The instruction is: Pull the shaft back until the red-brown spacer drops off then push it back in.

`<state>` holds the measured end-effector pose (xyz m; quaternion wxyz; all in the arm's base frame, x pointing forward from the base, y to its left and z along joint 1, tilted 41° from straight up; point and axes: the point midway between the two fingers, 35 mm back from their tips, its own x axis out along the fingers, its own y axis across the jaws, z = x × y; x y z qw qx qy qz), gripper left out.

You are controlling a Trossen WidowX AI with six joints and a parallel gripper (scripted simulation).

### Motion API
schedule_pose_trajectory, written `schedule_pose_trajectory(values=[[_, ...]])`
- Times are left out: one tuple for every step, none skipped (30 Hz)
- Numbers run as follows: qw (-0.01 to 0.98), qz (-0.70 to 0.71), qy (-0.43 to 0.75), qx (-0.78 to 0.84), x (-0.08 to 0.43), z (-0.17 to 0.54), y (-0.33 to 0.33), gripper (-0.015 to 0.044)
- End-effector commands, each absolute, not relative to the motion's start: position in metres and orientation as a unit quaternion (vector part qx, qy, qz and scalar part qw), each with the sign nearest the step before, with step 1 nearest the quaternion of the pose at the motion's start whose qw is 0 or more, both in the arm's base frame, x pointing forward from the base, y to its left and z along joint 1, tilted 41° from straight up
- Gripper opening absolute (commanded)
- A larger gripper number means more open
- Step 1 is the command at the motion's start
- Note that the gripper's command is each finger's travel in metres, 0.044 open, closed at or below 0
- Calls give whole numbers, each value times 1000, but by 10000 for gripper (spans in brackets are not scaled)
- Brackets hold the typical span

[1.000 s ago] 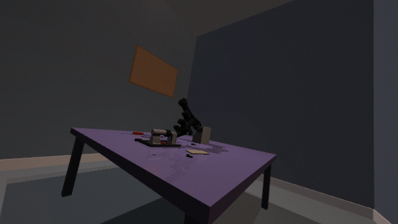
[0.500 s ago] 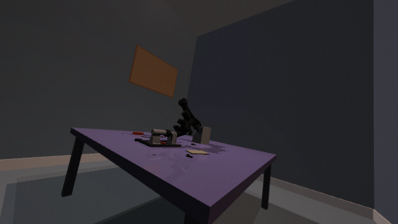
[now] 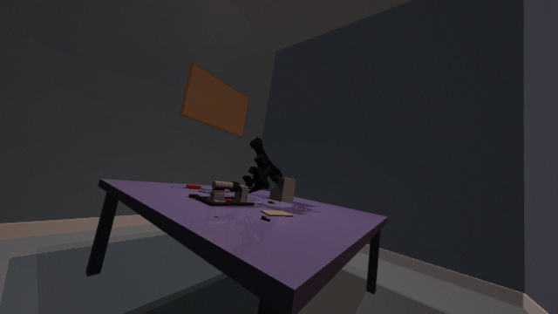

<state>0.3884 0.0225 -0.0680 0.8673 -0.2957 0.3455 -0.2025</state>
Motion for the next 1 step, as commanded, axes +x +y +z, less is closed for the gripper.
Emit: schedule_pose_trajectory(values=[[867, -202, 346, -295, 387, -67, 24, 341]])
